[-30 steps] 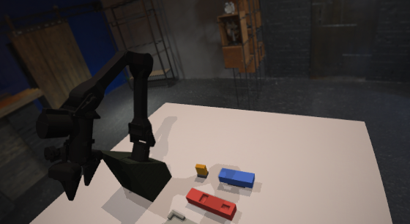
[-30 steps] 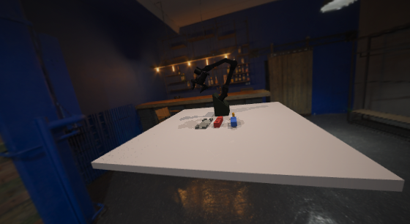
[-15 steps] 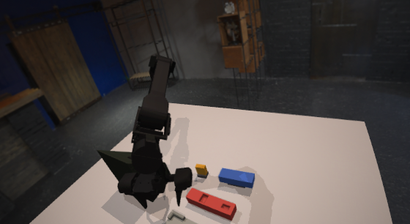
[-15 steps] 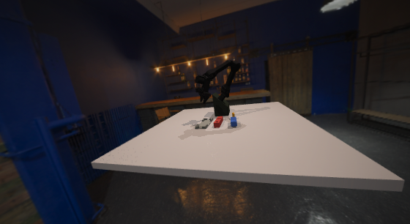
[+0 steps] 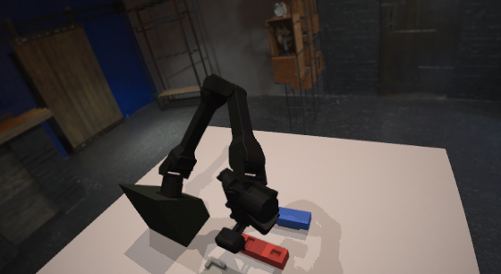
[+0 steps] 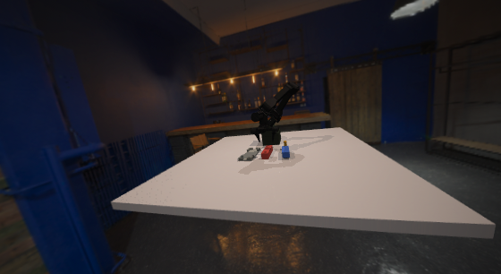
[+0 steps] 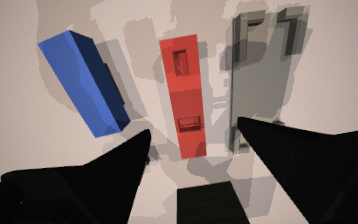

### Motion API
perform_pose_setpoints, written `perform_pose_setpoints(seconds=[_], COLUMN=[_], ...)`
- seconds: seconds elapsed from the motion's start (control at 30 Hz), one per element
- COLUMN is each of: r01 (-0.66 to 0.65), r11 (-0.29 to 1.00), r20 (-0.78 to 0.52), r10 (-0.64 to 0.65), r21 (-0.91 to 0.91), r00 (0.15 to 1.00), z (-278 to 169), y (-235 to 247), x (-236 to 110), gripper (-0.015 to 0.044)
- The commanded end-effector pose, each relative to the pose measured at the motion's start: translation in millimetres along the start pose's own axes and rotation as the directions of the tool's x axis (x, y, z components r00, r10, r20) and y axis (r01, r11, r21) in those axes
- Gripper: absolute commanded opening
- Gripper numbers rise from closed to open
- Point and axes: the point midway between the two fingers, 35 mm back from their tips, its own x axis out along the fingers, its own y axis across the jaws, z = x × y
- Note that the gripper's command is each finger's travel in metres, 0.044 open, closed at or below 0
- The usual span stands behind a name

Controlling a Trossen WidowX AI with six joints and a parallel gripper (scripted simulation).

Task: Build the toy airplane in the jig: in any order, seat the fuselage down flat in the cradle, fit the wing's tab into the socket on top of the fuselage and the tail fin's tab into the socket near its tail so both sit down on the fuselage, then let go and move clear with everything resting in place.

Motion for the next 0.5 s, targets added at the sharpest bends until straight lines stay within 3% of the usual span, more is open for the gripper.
perform_pose_setpoints(seconds=[0.0, 0.47], r01=[-0.01, -0.011], r11=[1.0, 1.0], r20=[0.003, 0.003], r10=[0.01, 0.011], r21=[-0.012, -0.012], r00=[1.0, 1.0], z=[1, 1], y=[1, 1], x=[9, 37], gripper=[0.044, 0.044])
